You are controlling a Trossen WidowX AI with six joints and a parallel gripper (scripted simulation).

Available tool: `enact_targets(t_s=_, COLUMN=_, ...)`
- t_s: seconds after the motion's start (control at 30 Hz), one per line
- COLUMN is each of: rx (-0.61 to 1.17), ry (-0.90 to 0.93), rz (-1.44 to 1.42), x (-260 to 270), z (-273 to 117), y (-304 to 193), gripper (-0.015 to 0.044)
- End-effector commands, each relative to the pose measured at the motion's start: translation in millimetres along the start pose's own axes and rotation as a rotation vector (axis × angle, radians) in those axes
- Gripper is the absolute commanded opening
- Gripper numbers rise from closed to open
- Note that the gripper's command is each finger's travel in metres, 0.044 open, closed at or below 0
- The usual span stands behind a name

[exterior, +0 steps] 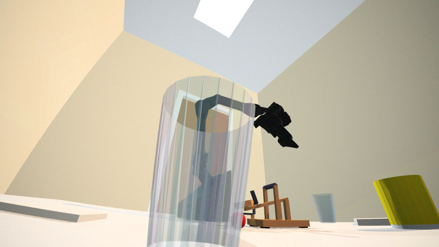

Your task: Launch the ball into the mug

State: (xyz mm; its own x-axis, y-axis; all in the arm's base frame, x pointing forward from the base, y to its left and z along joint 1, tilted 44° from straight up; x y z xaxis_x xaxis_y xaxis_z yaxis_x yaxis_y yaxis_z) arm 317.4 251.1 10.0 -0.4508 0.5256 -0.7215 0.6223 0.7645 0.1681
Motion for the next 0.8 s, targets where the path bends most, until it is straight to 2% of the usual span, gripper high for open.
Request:
enact_targets(t_s=0.0, rx=0.097, ry=0.022, rz=-0.143, x=-9, z=21, y=-12, gripper=0.044)
enact_targets(t_s=0.37, rx=0.295, ry=0.122, rz=-0.448, x=-34, z=59, y=-41, gripper=0.044)
enact_targets(t_s=0.77, rx=0.474, ry=0.323, rz=-0.755, x=-62, z=93, y=-80, gripper=0.044)
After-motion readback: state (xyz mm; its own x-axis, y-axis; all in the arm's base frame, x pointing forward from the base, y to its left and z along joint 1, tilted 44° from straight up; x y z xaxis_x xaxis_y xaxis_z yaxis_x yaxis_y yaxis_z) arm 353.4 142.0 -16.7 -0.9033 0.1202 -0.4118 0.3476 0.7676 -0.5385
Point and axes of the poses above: the point midway between the two fingers, 35 mm back from their tips, its own z axis out along the fingers, its own x axis across the jaws, y = z × x, the point moved 2 cm from there along -z, back along the fingers, and after that the axes turned 6 degrees about -z, right-handed, at the moved point
